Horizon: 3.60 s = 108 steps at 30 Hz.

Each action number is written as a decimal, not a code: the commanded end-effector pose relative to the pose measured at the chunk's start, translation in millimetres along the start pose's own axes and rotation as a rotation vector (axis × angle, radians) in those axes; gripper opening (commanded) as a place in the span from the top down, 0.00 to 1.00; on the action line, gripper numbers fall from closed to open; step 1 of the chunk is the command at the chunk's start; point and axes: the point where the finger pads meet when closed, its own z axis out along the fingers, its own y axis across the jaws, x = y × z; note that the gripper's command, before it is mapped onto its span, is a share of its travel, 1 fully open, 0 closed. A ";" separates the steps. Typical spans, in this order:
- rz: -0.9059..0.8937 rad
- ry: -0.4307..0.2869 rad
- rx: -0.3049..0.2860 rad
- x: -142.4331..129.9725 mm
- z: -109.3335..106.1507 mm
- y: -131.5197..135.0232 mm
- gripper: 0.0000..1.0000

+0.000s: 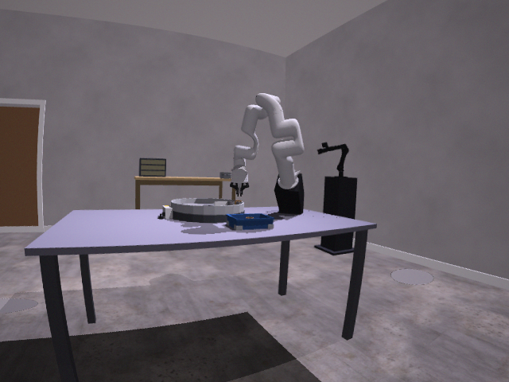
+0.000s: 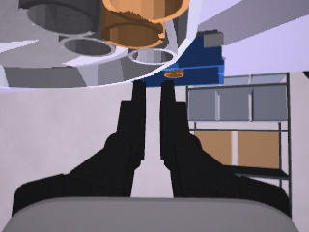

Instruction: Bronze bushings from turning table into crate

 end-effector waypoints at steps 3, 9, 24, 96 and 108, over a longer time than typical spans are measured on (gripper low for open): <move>-0.001 0.002 0.002 0.4 -0.9 -0.7 0.90; -0.001 0.002 0.002 1.6 0.4 -0.7 0.90; -0.001 0.002 0.002 15.0 16.6 -0.7 0.90; -0.001 0.002 0.002 22.9 26.1 -0.8 1.00; -0.001 0.002 0.002 10.1 10.9 -0.7 1.00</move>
